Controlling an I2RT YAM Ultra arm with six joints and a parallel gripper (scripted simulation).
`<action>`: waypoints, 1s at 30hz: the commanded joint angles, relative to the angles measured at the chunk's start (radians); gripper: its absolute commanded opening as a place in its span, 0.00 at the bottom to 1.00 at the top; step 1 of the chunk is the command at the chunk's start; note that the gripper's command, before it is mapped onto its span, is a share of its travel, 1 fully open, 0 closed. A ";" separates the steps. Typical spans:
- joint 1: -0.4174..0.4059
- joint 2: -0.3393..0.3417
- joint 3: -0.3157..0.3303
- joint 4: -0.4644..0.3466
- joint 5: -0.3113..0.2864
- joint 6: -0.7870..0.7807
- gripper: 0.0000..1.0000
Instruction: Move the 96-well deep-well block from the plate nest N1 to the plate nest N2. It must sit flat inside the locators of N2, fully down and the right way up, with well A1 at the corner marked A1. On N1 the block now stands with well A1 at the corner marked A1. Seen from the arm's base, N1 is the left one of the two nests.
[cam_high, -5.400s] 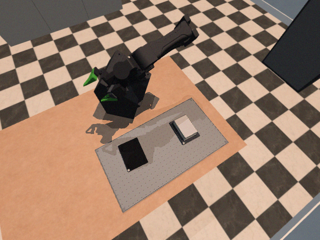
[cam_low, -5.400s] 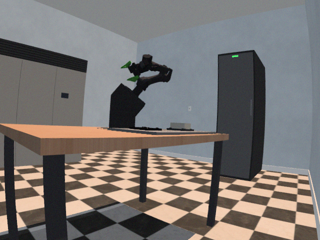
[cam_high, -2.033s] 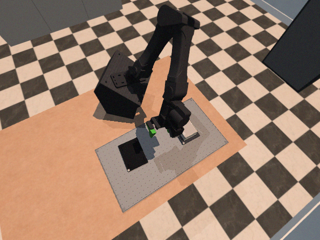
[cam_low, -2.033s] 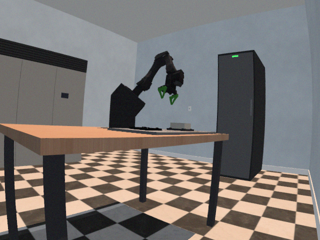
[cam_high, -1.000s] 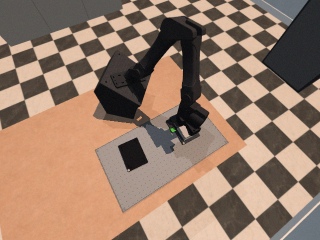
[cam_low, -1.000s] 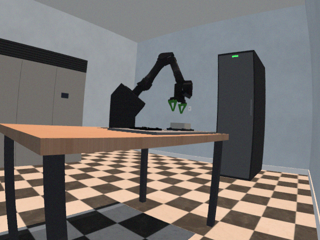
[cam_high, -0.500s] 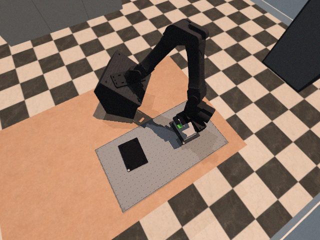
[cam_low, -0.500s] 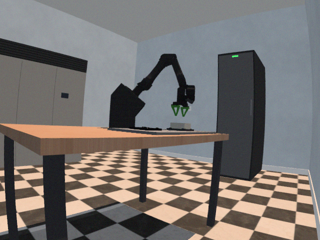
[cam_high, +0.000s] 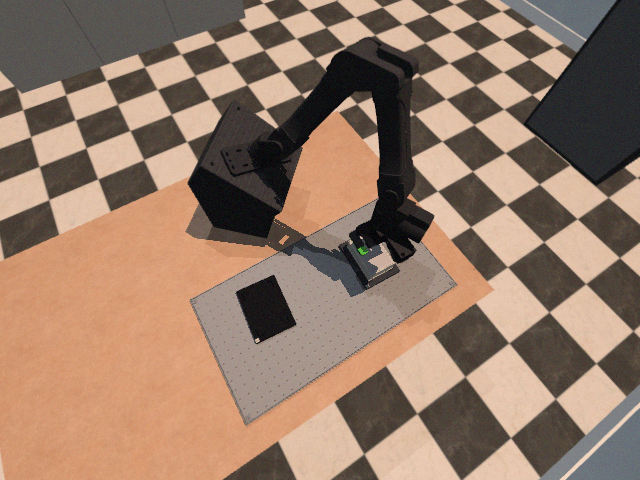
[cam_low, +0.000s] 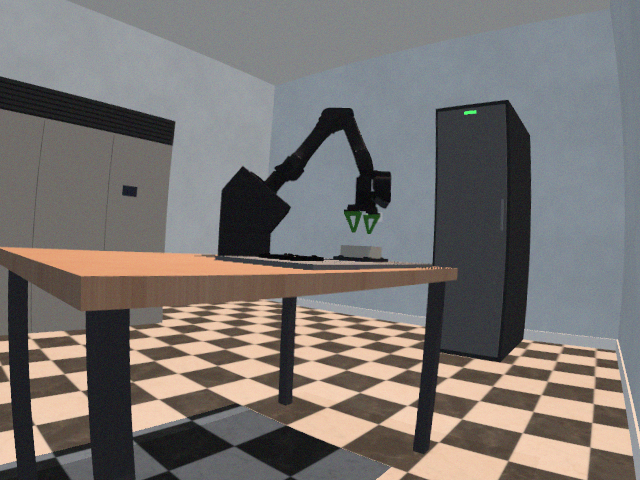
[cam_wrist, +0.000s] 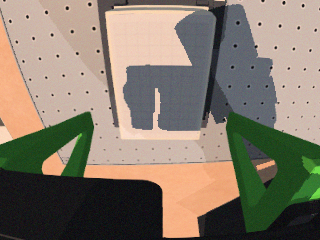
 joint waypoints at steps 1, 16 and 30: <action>-0.002 -0.006 0.005 0.004 0.006 0.002 1.00; 0.002 0.010 0.003 0.023 0.009 0.006 1.00; 0.019 0.076 -0.001 0.096 0.018 0.020 1.00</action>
